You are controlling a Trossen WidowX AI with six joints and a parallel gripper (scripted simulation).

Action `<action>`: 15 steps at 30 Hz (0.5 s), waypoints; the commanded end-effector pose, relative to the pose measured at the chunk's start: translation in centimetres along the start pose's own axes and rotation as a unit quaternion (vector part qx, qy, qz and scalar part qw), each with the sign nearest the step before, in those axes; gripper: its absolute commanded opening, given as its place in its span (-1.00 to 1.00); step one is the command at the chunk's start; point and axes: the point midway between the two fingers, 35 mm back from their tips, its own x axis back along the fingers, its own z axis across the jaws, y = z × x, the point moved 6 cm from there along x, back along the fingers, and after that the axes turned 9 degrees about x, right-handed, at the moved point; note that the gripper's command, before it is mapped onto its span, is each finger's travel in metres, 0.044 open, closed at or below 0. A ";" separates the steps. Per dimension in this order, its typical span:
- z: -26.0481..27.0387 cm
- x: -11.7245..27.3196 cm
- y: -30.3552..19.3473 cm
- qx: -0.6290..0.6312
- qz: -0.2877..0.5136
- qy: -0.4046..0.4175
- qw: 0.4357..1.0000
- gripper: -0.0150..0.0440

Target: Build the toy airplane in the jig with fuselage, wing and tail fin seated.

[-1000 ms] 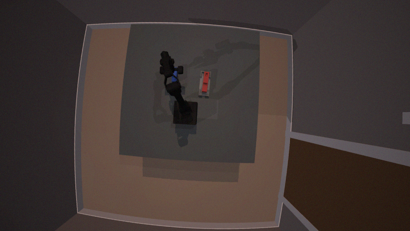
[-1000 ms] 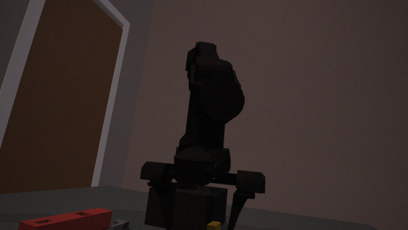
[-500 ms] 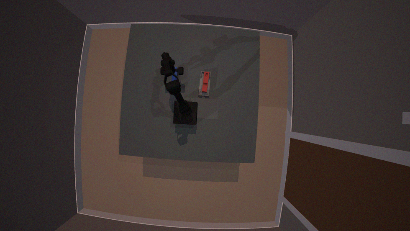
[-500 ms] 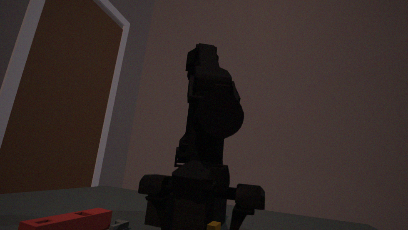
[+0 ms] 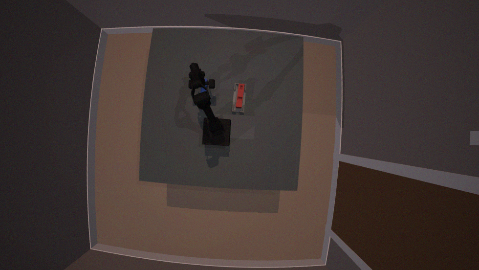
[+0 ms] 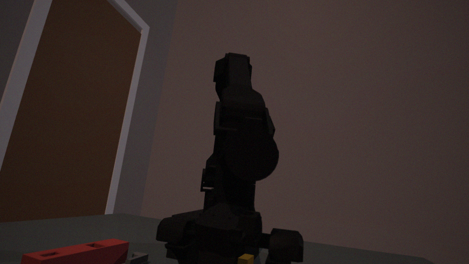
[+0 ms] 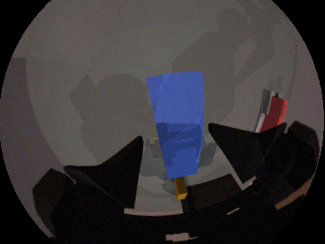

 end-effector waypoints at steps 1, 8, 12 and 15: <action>-0.1 -0.5 -0.1 -0.002 0.002 -0.003 1.000 0.82; -0.1 -0.5 -0.1 -0.002 0.002 -0.003 1.000 0.20; -0.1 -0.5 -0.1 -0.002 0.002 -0.003 1.000 0.11; -0.1 -0.5 -0.1 -0.002 0.002 -0.003 1.000 0.04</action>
